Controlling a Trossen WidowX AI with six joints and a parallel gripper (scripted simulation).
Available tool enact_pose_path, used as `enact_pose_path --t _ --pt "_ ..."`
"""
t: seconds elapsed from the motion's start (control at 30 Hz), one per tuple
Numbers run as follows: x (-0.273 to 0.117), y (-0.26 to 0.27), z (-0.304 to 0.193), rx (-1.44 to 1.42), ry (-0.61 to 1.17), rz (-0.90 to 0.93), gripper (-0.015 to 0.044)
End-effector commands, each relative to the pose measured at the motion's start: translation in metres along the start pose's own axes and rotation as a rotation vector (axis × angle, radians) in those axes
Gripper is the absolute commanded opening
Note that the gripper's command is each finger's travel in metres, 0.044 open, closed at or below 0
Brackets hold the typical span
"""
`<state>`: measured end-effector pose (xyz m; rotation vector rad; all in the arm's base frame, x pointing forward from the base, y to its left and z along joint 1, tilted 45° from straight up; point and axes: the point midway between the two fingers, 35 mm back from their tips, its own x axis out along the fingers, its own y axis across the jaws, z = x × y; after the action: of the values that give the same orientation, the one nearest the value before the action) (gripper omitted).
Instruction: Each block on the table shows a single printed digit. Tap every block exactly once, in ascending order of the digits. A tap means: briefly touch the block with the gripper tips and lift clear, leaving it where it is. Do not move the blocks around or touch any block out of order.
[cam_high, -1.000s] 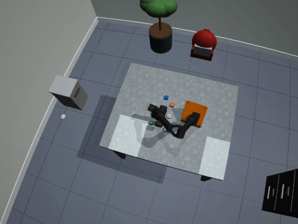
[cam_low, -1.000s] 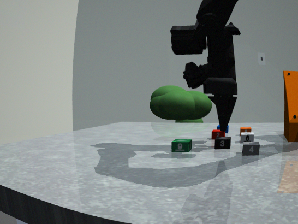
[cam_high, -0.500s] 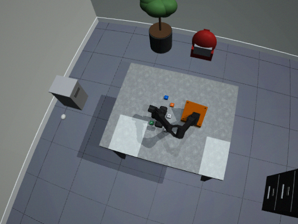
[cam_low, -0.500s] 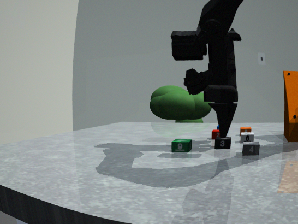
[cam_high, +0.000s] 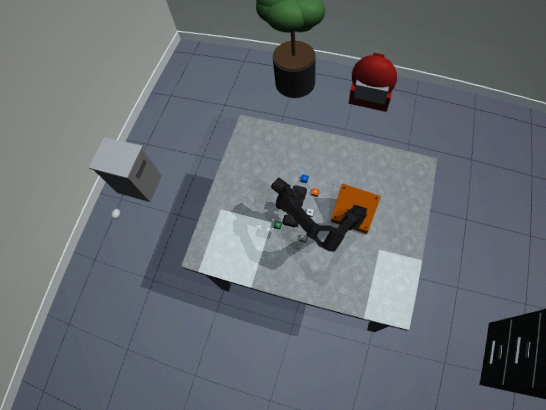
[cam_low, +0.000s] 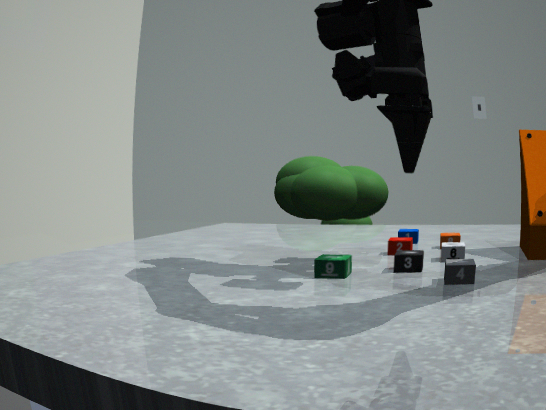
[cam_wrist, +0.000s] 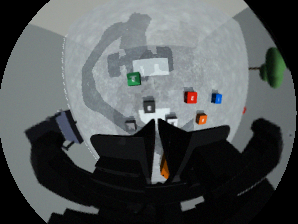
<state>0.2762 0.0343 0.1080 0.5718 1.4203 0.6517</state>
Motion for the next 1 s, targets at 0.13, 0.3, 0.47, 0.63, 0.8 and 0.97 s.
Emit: enact_pose_path --t 0.13,0.3,0.47,0.63,0.8,0.97 --pt "-0.021 0.009 -0.006 -0.01 0.003 -0.002 0.002" --pt "-0.021 0.059 -0.041 -0.008 0.004 -0.001 0.002" --pt "-0.021 0.071 -0.053 -0.008 0.004 0.001 0.002" --pt "-0.001 0.07 -0.051 -0.008 0.004 -0.005 0.002" --pt "0.058 0.072 -0.053 -0.009 0.002 0.003 0.002" --pt "0.06 0.072 -0.053 -0.009 0.002 0.004 0.002"
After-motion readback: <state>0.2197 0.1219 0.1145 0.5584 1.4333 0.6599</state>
